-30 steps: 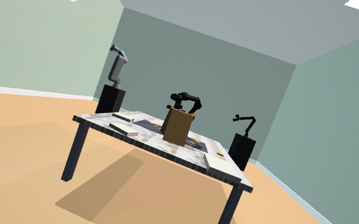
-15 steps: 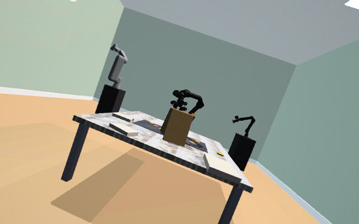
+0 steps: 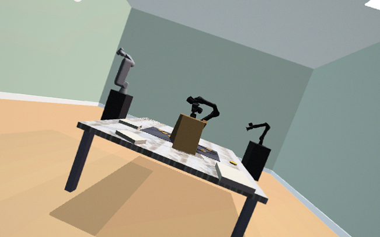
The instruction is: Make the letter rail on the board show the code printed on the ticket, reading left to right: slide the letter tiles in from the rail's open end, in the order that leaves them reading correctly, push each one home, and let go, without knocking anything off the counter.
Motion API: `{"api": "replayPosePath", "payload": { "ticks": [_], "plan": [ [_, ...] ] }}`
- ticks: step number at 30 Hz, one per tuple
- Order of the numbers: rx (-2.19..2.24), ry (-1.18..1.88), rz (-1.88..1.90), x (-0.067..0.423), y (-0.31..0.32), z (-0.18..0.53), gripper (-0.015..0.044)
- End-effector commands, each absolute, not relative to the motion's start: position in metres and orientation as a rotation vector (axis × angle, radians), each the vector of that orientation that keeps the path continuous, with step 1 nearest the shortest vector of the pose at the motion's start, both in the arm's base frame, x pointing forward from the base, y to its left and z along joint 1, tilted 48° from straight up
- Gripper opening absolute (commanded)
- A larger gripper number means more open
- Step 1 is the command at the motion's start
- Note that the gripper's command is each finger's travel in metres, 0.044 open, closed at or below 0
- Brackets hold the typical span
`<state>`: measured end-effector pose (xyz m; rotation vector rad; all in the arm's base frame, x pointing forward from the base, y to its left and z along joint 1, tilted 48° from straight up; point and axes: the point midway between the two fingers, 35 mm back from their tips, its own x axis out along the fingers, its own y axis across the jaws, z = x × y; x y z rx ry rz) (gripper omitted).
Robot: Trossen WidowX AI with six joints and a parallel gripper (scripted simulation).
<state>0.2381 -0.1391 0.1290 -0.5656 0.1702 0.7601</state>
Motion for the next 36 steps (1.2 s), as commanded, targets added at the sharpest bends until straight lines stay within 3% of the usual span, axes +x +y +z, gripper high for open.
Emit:
{"api": "replayPosePath", "payload": {
  "ticks": [1, 15, 17, 19, 27, 36],
  "plan": [
    [-0.753, 0.064, 0.685, 0.222, -0.131, 0.137, 0.0440],
    [-0.753, 0.064, 0.685, 0.222, -0.131, 0.137, 0.0440],
    [-0.694, 0.095, 0.706, 0.224, -0.131, 0.130, 0.0387],
    [-0.532, 0.189, 0.758, 0.227, -0.129, 0.110, 0.0340],
    [0.129, 0.706, 0.848, 0.236, -0.115, 0.018, 0.0340],
    [0.652, 1.309, 0.649, 0.228, -0.093, -0.076, 0.0340]
  ]
}}
